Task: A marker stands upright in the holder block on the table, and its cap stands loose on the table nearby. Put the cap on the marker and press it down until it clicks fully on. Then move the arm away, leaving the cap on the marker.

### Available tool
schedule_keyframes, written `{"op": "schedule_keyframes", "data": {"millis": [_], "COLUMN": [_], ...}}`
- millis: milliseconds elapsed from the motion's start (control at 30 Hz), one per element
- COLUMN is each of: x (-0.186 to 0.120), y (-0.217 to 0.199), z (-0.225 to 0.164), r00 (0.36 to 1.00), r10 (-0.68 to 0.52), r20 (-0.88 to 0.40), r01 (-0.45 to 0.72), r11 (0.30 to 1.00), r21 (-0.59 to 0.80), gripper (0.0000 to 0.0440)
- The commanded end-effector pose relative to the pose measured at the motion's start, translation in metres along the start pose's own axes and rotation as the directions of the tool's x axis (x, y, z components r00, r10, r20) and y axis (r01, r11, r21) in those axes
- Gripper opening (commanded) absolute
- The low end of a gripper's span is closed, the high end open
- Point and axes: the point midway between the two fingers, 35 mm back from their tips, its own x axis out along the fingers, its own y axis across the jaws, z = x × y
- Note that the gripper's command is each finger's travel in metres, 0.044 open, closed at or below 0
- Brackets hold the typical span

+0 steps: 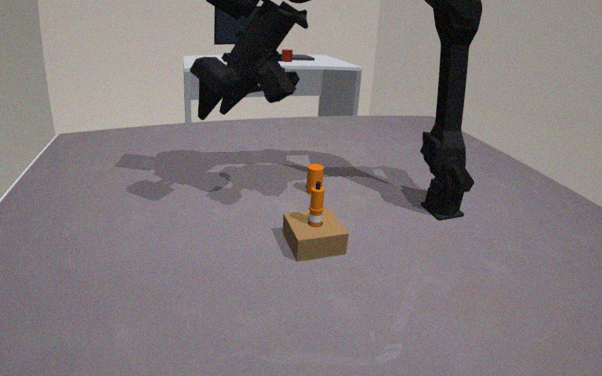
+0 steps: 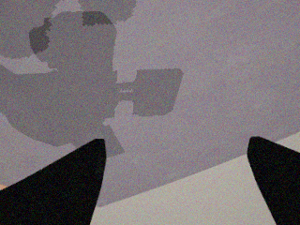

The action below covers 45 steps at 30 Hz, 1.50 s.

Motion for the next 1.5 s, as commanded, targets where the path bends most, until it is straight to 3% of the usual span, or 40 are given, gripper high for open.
{"op": "schedule_keyframes", "data": {"millis": [0, 700, 1467], "x": [-0.004, -0.009, -0.013], "y": [0.006, 0.04, 0.074], "z": [0.007, 0.061, 0.115], "r00": [1.0, 0.963, 0.86], "r10": [0.015, 0.097, 0.14], "r20": [0.026, 0.25, 0.49], "r01": [-0.015, -0.112, -0.199], "r11": [1.0, 0.992, 0.978], "r21": [0.014, 0.049, 0.069], "gripper": [0.0322, 0.0323, 0.0324]}}
